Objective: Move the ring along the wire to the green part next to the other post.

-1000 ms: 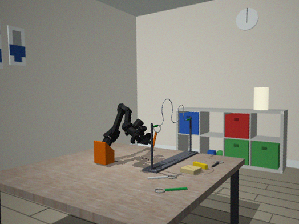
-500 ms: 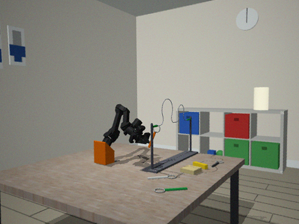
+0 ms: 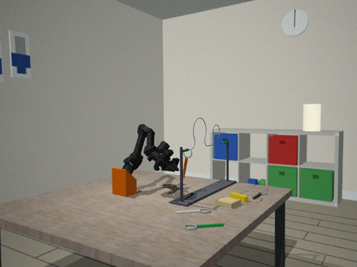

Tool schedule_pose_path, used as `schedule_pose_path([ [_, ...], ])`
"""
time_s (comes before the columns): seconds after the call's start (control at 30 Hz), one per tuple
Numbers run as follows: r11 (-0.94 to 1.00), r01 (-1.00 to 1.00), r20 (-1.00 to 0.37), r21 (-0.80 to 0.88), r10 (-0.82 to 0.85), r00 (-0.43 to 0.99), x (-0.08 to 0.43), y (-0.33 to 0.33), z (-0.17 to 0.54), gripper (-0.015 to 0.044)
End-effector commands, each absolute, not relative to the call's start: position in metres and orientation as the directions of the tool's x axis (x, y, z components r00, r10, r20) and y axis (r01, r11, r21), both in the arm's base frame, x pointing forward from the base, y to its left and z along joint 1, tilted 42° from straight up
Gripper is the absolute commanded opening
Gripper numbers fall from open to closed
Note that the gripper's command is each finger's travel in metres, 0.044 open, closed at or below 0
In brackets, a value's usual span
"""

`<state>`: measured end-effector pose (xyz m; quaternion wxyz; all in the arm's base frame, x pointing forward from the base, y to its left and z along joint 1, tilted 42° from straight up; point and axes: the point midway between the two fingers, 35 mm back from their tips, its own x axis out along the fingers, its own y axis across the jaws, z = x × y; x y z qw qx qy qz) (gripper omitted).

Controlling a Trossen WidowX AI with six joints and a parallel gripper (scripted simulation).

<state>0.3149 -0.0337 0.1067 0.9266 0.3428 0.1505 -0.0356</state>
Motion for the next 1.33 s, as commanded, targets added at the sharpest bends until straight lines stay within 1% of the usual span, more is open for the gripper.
schedule_pose_path([
  [0.0,0.764,0.165,-0.306,0.624,0.044,0.951,0.314,-0.033,0.106,0.0160],
  [0.17,0.764,0.165,-0.306,0.624,0.044,0.951,0.314,-0.033,0.106,0.0160],
  [0.23,0.762,0.169,-0.304,0.625,0.038,0.952,0.311,-0.034,0.108,0.0212],
  [0.5,0.763,0.170,-0.306,0.624,0.037,0.951,0.271,-0.035,0.118,0.0423],
  [0.53,0.763,0.170,-0.306,0.624,0.037,0.951,0.271,-0.034,0.118,0.0440],
  [1.3,0.763,0.170,-0.306,0.624,0.037,0.951,0.271,-0.034,0.118,0.0440],
])
